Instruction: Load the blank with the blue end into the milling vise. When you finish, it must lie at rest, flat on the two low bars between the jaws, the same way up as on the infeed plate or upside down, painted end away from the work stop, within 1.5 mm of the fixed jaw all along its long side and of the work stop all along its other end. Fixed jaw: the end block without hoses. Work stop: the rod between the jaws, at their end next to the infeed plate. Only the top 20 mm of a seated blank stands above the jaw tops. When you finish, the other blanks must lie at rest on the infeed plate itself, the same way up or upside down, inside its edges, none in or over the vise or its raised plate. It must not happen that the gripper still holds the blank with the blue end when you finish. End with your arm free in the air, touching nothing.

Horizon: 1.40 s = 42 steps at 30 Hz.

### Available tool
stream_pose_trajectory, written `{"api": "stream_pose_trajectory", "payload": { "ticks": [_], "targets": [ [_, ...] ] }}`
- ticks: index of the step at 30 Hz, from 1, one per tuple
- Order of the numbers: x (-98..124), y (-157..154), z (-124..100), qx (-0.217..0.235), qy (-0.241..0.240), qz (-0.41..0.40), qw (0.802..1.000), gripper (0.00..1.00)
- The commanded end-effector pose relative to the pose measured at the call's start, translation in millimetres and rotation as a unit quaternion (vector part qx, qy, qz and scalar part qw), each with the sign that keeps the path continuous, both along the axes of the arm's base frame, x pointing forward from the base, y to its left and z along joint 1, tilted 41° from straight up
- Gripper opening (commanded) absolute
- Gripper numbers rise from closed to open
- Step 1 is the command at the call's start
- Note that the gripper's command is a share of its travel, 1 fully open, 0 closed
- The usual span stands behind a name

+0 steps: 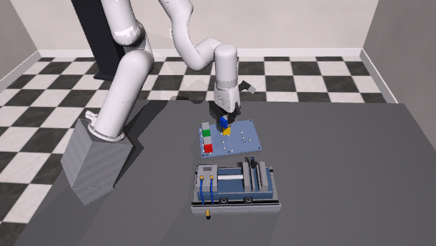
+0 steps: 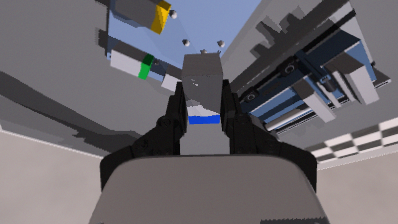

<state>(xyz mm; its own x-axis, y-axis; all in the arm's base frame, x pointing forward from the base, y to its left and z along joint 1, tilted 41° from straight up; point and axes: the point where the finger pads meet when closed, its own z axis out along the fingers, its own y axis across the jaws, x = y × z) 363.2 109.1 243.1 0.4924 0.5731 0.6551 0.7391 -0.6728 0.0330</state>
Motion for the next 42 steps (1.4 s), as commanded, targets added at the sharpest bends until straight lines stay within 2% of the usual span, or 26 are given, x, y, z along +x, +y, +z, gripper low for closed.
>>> {"api": "stream_pose_trajectory", "payload": {
  "ticks": [1, 7, 17, 24, 34, 42],
  "targets": [
    [0.6, -0.1, 1.3, -0.019, -0.024, 0.036, 0.999, 0.00],
    [0.6, -0.1, 1.3, -0.019, -0.024, 0.036, 0.999, 0.00],
    [0.6, -0.1, 1.3, -0.071, -0.076, 0.119, 0.987, 0.00],
    [0.6, -0.1, 1.3, -0.071, -0.076, 0.119, 0.987, 0.00],
    [0.6, -0.1, 1.3, -0.121, -0.127, 0.201, 0.964, 0.00],
    [0.6, -0.1, 1.3, -0.126, -0.130, 0.206, 0.962, 0.00]
  ]
}}
